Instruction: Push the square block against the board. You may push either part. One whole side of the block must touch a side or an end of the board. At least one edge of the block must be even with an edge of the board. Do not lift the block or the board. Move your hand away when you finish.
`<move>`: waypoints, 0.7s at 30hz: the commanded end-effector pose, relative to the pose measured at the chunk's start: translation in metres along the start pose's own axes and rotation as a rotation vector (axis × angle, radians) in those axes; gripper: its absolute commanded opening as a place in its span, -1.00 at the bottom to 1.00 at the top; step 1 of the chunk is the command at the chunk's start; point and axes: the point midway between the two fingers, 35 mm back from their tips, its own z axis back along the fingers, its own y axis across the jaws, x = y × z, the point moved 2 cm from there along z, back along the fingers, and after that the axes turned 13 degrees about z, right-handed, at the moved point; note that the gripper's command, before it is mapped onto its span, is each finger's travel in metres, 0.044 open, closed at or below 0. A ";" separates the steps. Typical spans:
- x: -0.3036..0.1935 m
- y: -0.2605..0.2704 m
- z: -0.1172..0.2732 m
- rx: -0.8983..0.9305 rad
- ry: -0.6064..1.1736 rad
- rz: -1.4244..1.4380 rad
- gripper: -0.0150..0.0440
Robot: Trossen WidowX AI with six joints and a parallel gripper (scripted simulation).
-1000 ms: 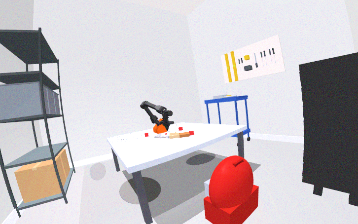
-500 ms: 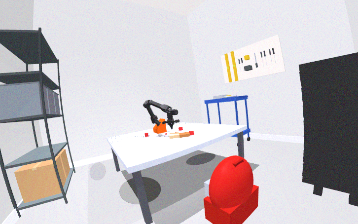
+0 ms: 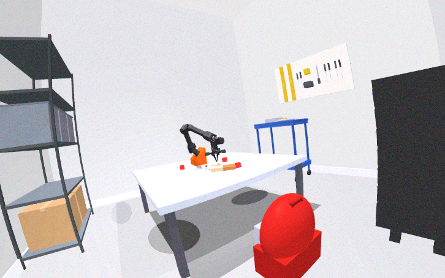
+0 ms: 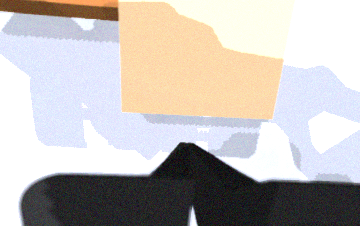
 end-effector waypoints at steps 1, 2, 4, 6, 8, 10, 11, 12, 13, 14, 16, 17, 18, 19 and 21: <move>-0.010 -0.006 -0.039 -0.027 0.033 0.019 -0.49; -0.010 -0.006 -0.039 -0.027 0.033 0.019 -0.49; -0.010 -0.006 -0.039 -0.027 0.033 0.019 -0.49; -0.010 -0.006 -0.039 -0.027 0.033 0.019 -0.49; -0.009 -0.006 -0.039 -0.027 0.033 0.019 -0.49; -0.008 -0.006 -0.039 -0.027 0.033 0.019 -0.49; -0.007 -0.007 -0.039 -0.027 0.033 0.019 -0.49; -0.006 -0.007 -0.039 -0.027 0.033 0.019 -0.49; -0.005 -0.007 -0.039 -0.027 0.032 0.019 -0.49; -0.005 -0.007 -0.039 -0.027 0.032 0.019 -0.49; -0.003 -0.007 -0.039 -0.027 0.032 0.019 -0.49; -0.002 -0.007 -0.039 -0.027 0.032 0.019 -0.49; -0.001 -0.007 -0.039 -0.027 0.032 0.019 -0.49; -0.001 -0.008 -0.039 -0.027 0.032 0.019 -0.49; 0.001 -0.008 -0.039 -0.027 0.032 0.019 -0.49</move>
